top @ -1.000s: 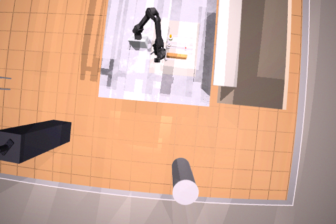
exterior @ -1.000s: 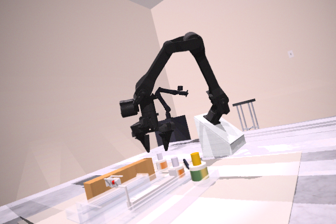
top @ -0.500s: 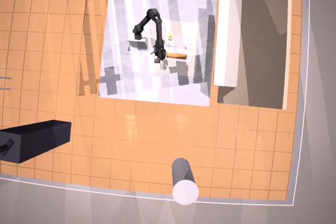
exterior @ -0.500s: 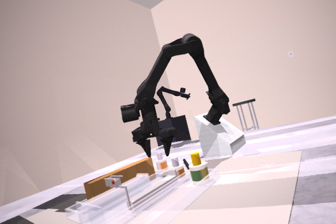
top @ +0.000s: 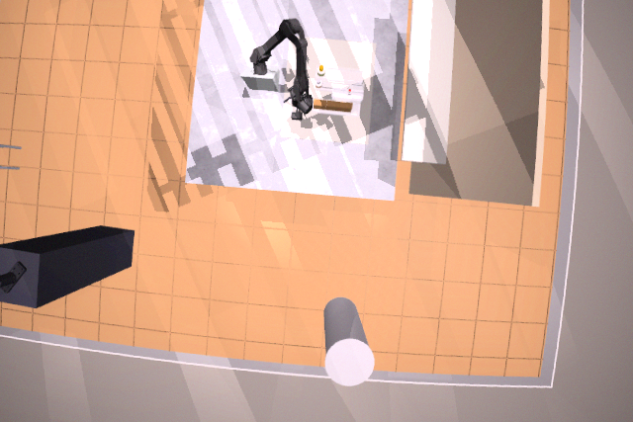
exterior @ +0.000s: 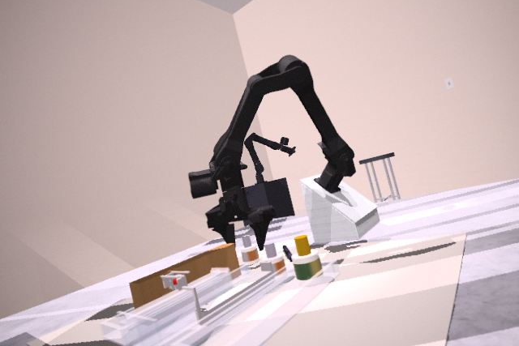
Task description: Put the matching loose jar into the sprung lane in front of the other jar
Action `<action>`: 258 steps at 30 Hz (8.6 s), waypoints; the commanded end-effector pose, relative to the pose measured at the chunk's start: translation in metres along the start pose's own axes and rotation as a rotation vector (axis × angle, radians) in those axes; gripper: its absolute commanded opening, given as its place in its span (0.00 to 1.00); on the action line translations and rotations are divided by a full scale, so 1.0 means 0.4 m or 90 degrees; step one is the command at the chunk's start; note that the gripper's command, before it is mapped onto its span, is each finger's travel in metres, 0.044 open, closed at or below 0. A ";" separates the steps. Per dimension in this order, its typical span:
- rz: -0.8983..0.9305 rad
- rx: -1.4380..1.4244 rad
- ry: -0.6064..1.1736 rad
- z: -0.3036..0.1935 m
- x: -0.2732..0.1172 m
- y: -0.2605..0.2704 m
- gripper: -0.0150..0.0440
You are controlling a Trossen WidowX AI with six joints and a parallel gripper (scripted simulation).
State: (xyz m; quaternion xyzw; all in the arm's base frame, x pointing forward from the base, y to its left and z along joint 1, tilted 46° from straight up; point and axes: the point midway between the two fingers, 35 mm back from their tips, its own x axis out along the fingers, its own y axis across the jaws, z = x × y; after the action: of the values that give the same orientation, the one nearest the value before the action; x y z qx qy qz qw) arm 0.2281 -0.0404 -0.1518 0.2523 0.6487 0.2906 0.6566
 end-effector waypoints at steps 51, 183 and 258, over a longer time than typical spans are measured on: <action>-0.012 0.001 0.014 0.064 -0.213 0.139 0.25; 0.011 0.018 0.004 0.251 -0.065 0.403 0.25; 0.011 0.017 0.003 0.297 -0.071 0.406 0.25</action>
State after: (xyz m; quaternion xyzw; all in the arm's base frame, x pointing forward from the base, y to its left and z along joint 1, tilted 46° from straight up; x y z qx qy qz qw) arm 0.3294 0.0590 -0.0162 0.2678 0.6626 0.2842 0.6392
